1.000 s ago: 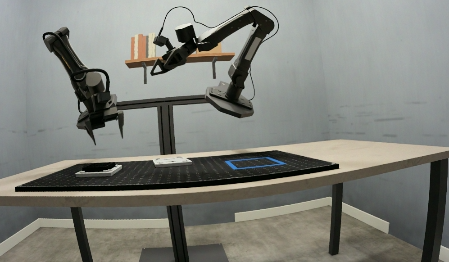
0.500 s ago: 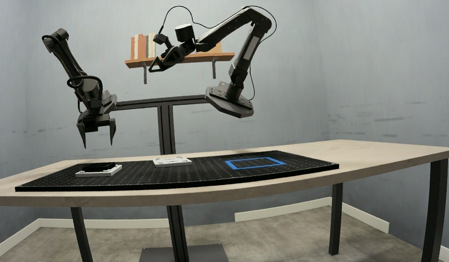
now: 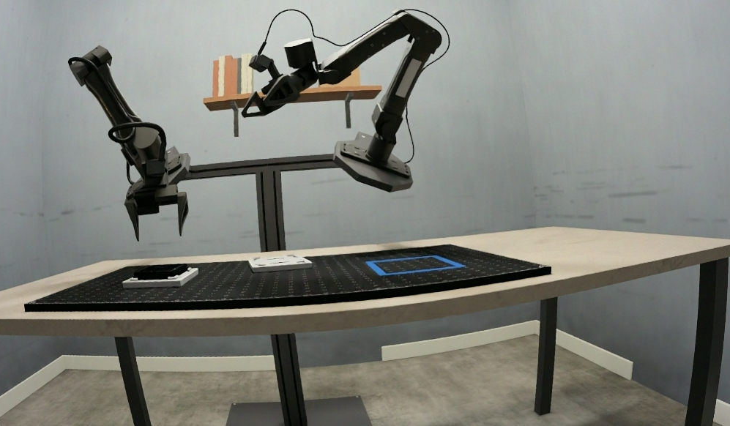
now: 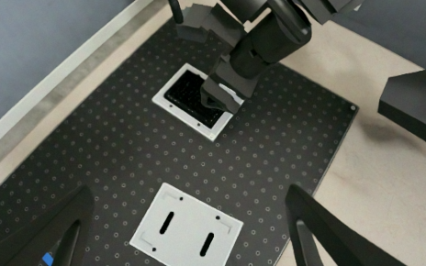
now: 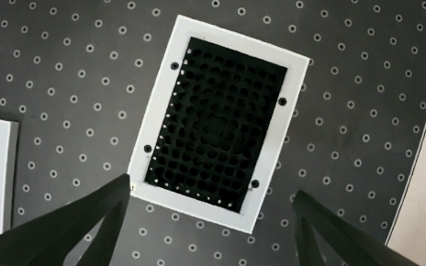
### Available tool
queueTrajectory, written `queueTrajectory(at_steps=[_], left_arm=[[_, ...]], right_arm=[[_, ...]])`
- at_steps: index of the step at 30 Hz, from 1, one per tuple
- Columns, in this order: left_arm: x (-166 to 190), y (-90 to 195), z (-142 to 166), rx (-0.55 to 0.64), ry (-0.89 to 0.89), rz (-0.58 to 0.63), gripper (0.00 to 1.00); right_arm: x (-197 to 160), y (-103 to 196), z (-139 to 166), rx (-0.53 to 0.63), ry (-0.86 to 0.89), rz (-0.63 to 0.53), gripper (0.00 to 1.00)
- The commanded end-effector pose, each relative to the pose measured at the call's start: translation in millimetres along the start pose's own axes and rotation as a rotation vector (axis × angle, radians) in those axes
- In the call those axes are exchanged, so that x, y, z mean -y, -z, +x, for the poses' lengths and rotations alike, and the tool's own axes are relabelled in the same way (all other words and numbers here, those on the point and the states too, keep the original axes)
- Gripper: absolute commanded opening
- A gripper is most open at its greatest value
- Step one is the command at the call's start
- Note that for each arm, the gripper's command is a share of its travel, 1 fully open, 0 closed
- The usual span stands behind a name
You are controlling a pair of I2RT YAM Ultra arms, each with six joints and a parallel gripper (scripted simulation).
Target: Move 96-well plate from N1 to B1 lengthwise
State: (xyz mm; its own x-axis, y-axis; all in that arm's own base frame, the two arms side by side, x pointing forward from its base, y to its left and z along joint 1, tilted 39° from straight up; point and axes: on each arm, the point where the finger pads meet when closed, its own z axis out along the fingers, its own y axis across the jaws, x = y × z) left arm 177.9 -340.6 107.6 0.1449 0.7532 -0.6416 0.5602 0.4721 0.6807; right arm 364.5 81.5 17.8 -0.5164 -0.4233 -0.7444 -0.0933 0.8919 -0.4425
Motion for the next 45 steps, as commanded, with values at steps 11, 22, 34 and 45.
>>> queueTrajectory(at_steps=[11, 22, 34, 45], left_arm=[[3, 3, -4, 0.016, 0.001, 0.004, 1.0], [3, 3, -4, 0.016, 0.001, 0.004, 1.0], [3, 3, -4, 0.016, 0.001, 0.004, 1.0], [3, 3, -4, 0.016, 0.001, 0.004, 1.0]], right_arm=[[-1, -2, 15, -0.264, -0.052, 0.04, 1.0], [-4, -18, -16, -0.476, -0.163, 0.074, 1.0], [-5, -29, -38, -0.472, -0.201, 0.078, 1.0], [-6, -44, -35, -0.467, -0.197, 0.076, 1.0]])
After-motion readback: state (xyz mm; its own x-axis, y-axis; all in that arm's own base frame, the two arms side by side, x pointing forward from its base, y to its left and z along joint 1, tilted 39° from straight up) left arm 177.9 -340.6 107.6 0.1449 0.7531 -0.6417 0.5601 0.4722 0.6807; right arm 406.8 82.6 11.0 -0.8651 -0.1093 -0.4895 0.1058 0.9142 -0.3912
